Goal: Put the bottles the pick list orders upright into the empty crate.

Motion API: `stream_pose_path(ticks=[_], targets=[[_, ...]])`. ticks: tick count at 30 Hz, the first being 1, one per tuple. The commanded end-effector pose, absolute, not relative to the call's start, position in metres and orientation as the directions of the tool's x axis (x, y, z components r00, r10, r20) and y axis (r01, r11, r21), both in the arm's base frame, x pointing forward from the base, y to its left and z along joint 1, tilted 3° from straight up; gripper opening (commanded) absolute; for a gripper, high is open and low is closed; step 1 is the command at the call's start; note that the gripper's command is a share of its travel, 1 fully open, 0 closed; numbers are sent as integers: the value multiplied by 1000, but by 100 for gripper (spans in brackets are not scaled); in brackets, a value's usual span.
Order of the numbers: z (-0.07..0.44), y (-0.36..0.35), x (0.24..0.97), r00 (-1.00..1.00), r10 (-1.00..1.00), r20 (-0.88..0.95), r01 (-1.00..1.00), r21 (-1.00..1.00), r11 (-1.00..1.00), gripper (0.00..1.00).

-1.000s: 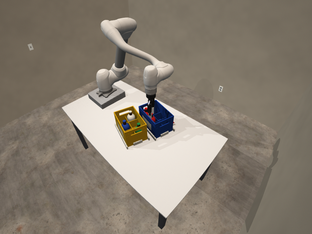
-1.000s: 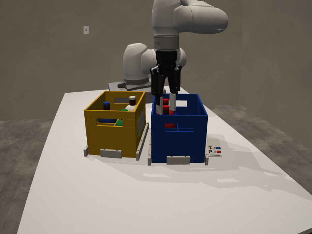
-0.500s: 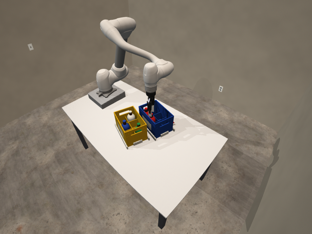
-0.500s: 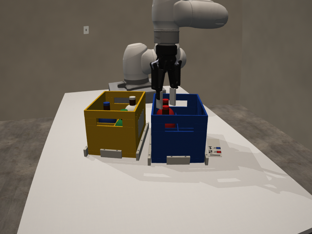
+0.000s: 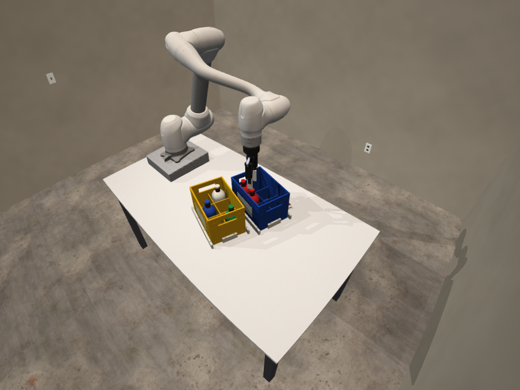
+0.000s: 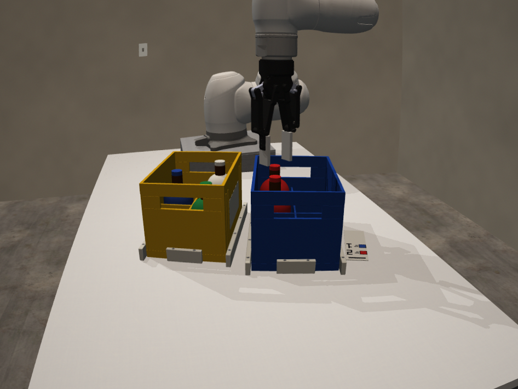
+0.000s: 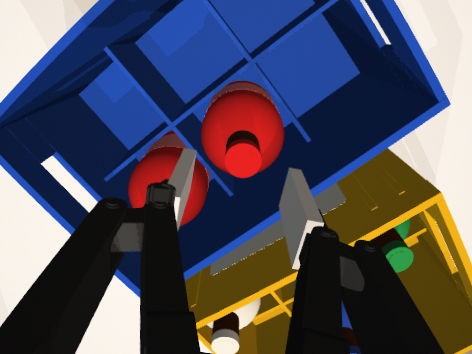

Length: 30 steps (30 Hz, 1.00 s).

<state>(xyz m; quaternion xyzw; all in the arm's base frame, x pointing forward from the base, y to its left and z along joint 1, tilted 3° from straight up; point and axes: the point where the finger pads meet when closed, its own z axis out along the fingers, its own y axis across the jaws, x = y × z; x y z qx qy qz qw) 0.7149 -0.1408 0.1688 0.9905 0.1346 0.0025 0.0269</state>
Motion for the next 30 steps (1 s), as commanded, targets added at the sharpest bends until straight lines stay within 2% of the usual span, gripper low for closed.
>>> stream_pose_path(ticks=[1, 9, 30], targets=[[175, -140, 715, 964, 267, -2, 266, 54, -962, 38], [196, -139, 715, 964, 267, -2, 266, 54, -962, 38], [199, -139, 714, 964, 267, -2, 266, 54, -962, 38]])
